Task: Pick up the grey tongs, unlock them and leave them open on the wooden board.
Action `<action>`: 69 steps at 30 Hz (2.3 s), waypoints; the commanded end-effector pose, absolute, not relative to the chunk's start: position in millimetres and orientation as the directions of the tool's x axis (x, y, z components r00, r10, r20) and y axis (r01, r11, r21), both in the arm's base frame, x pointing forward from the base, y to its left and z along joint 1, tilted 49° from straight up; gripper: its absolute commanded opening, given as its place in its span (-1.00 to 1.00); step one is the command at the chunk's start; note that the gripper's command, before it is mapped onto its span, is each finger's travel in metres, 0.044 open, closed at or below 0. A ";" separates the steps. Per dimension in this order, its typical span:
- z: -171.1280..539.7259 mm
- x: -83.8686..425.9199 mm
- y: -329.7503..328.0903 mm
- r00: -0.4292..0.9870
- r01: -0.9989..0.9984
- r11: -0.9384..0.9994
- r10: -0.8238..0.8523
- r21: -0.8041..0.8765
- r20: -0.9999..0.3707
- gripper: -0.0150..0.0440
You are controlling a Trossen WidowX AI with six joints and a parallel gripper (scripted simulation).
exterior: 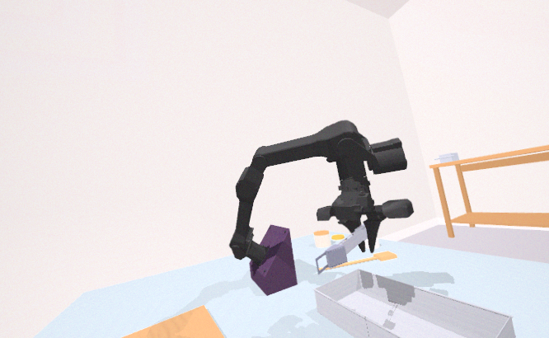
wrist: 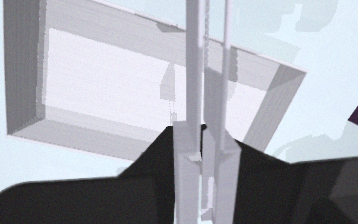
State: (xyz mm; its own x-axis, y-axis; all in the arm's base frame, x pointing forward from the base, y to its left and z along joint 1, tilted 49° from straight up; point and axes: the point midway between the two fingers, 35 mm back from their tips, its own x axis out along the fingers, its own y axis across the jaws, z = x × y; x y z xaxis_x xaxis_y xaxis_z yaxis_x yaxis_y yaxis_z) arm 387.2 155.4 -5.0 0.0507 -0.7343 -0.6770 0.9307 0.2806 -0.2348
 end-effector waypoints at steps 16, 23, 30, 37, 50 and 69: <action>106.8 401.0 66.2 0.070 0.750 0.489 -0.728 -0.445 -0.682 -1.00; 142.1 393.7 30.9 0.069 0.659 0.542 -0.735 -0.522 -0.675 -1.00; 154.1 389.6 18.4 0.069 0.624 0.557 -0.738 -0.548 -0.671 -1.00; 165.1 386.1 8.9 0.071 0.582 0.579 -0.736 -0.571 -0.673 -1.00; 218.9 358.6 -39.3 0.087 0.341 0.658 -0.733 -0.672 -0.674 -1.00; 285.8 293.5 -100.1 0.103 -0.052 0.655 -0.747 -0.754 -0.657 -1.00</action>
State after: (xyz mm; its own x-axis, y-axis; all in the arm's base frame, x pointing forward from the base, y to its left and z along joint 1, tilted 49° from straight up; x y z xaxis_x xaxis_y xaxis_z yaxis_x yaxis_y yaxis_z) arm 307.9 -91.0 272.2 0.0914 -0.7414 -0.6648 0.0086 0.6682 -0.7439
